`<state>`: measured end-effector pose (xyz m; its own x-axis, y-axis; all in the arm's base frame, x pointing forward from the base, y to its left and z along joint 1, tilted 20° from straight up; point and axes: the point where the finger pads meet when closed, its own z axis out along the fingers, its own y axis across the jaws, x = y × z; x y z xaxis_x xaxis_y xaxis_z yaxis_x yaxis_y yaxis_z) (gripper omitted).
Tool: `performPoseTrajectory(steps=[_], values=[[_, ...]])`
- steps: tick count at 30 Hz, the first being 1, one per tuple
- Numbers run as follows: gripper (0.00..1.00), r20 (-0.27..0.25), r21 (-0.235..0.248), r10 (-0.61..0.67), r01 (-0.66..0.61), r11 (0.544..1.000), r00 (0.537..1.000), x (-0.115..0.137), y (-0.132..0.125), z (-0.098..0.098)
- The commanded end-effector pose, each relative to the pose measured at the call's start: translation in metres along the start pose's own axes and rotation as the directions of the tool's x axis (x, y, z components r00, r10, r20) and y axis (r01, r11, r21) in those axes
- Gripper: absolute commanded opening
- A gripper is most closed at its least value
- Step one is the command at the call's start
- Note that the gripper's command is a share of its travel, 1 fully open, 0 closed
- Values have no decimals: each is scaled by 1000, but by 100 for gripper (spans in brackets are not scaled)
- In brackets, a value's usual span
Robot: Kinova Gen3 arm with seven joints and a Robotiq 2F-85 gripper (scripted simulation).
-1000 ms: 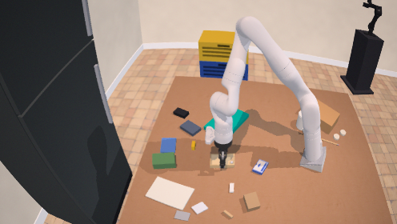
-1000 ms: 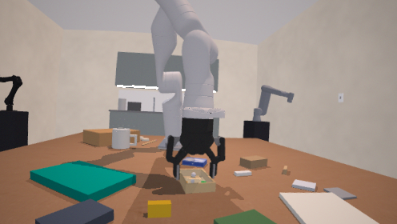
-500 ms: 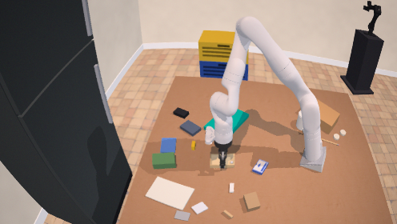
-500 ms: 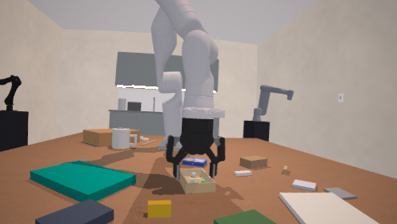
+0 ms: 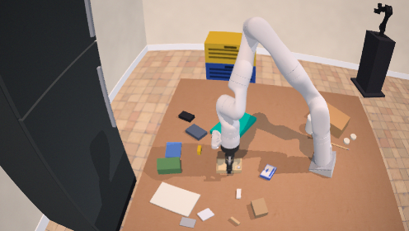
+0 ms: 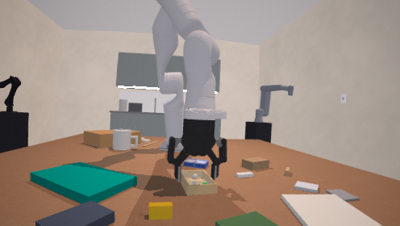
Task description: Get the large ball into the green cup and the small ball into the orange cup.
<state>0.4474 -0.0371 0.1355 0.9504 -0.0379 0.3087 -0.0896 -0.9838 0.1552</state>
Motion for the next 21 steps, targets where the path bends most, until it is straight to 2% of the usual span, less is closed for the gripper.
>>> performPoseTrajectory(steps=[1,2,21], values=[[93,-2,0,0,0,1000,1000,1,0,-1],[72,-2,0,0,0,1000,1000,1,0,-1],[72,-2,0,0,0,1000,1000,1,0,-1]])
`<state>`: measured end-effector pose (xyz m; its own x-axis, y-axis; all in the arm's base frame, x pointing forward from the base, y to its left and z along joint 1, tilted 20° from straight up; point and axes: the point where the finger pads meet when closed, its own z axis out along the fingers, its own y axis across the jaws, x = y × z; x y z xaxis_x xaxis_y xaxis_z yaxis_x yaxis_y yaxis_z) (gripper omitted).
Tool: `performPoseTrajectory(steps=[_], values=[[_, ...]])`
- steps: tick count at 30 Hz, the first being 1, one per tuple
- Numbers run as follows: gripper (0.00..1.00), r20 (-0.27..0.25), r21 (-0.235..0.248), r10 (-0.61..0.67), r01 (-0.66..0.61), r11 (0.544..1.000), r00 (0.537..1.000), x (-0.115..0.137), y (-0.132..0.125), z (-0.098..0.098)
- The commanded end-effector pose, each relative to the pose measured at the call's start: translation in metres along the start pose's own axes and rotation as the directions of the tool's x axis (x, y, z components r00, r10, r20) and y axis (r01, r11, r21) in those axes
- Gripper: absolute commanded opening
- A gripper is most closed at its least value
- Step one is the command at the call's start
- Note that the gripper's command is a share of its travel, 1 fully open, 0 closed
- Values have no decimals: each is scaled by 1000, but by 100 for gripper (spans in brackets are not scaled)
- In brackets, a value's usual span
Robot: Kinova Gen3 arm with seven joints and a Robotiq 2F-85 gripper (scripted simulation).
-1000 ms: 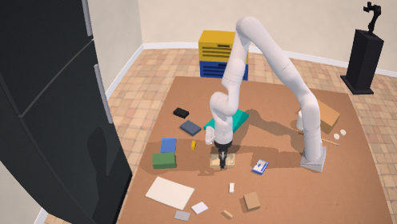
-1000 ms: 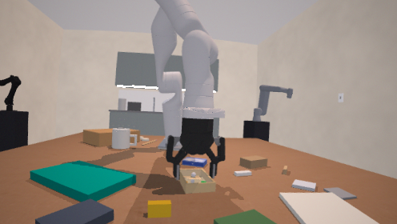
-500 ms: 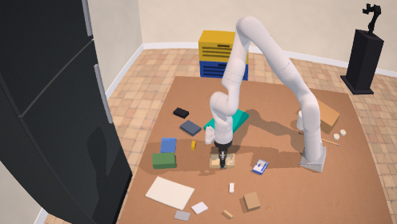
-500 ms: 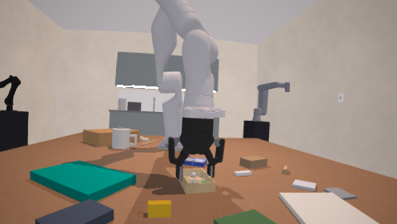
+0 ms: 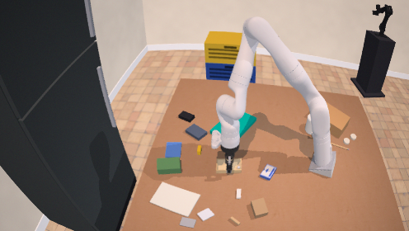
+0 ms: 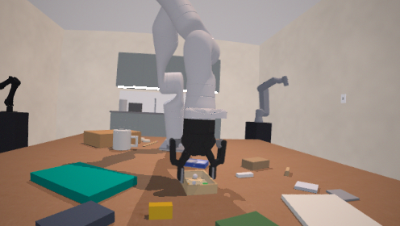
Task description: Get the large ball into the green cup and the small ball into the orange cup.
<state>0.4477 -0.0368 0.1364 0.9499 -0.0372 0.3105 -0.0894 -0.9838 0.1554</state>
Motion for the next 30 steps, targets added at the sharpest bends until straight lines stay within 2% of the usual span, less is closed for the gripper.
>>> performPoseTrajectory(steps=[1,30], values=[[72,0,0,0,0,1000,1000,0,0,0],[72,0,0,0,0,1000,1000,0,0,-6]])
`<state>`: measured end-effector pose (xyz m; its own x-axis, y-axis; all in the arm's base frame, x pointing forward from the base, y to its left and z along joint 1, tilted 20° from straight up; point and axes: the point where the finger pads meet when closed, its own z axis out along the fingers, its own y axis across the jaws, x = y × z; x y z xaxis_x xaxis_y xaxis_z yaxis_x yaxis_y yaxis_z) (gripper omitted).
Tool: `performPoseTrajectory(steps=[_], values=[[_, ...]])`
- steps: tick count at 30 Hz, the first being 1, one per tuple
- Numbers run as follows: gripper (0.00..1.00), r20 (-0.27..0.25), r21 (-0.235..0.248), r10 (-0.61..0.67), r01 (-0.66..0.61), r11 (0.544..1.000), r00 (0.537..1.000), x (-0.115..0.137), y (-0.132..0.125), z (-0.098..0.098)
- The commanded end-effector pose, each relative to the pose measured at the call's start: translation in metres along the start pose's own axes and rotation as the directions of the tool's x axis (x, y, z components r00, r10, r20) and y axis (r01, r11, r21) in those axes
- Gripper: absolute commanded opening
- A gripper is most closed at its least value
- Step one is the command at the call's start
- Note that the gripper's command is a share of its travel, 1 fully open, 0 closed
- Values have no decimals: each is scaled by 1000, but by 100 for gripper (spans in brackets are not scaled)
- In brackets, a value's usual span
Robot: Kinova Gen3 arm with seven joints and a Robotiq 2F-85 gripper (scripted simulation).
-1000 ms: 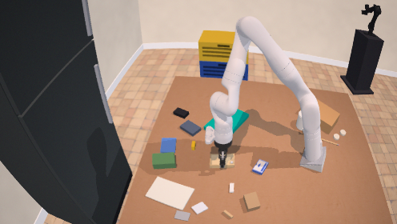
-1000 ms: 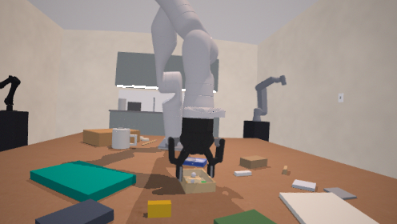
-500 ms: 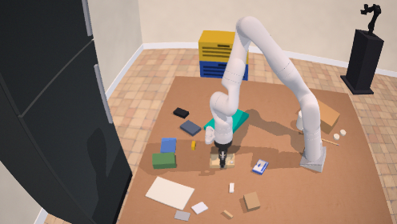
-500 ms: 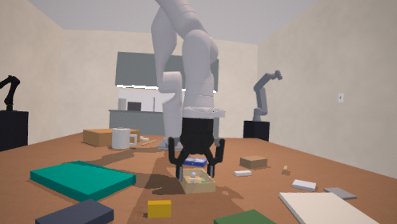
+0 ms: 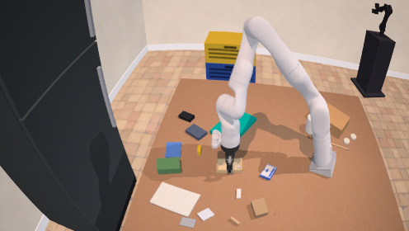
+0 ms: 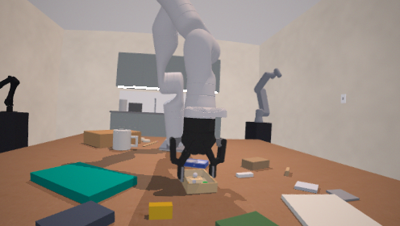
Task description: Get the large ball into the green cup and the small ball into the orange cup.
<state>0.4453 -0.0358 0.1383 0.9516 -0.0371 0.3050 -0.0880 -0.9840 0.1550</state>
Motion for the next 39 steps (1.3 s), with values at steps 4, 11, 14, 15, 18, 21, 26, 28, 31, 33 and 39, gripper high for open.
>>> performPoseTrajectory(steps=[4,11,14,15,18,21,26,28,31,33,39], values=[[72,-5,-1,1,-1,1000,1000,2,1,-8],[72,-5,-1,1,-1,1000,1000,2,1,-17],[72,-5,-1,1,-1,1000,1000,2,1,-23],[72,-5,-1,1,-1,1000,1000,2,1,-25],[72,-5,-1,1,-1,1000,1000,2,1,-31],[72,-5,-1,1,-1,1000,1000,2,1,-38],[72,-5,-1,1,-1,1000,1000,1,1,-47],[72,-5,-1,1,-1,1000,1000,1,1,-48],[72,-5,-1,1,-1,1000,1000,1,1,-54],[72,-5,-1,1,-1,1000,1000,1,1,-57],[72,-5,-1,1,-1,1000,1000,1,1,-64]])
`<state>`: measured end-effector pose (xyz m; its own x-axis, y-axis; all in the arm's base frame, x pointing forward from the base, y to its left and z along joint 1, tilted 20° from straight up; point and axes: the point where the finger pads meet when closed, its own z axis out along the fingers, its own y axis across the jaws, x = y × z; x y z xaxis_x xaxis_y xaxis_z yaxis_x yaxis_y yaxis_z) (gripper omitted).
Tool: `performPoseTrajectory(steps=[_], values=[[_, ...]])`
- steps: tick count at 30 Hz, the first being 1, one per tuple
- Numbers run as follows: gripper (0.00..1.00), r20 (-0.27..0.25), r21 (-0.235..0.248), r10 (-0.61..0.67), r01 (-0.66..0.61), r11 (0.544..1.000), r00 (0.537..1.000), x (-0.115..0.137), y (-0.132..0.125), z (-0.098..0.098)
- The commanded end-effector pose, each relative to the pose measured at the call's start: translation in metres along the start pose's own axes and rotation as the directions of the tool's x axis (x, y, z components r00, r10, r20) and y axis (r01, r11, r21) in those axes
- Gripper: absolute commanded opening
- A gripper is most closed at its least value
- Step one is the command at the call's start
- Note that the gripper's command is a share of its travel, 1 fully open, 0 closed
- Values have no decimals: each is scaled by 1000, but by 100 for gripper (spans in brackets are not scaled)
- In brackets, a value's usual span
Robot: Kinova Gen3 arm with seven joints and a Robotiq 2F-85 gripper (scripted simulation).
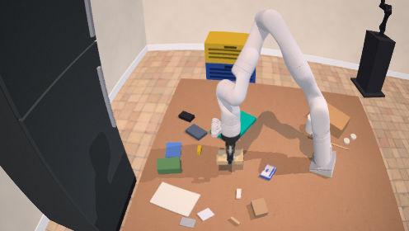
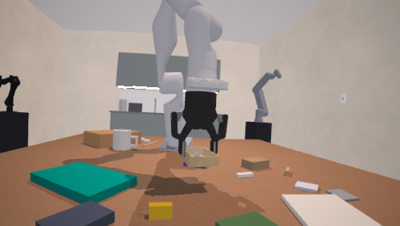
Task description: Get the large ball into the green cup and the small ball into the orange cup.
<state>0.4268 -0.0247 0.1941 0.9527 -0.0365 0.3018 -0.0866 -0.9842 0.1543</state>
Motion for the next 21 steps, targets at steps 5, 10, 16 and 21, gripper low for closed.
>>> performPoseTrajectory(steps=[5,10,16,21], values=[[72,-9,-2,3,-3,1000,1000,2,1,-6],[72,-9,-2,3,-3,1000,1000,2,1,-7],[72,-9,-2,3,-3,1000,1000,2,1,-7],[72,-9,-2,3,-3,1000,1000,2,1,-7]])
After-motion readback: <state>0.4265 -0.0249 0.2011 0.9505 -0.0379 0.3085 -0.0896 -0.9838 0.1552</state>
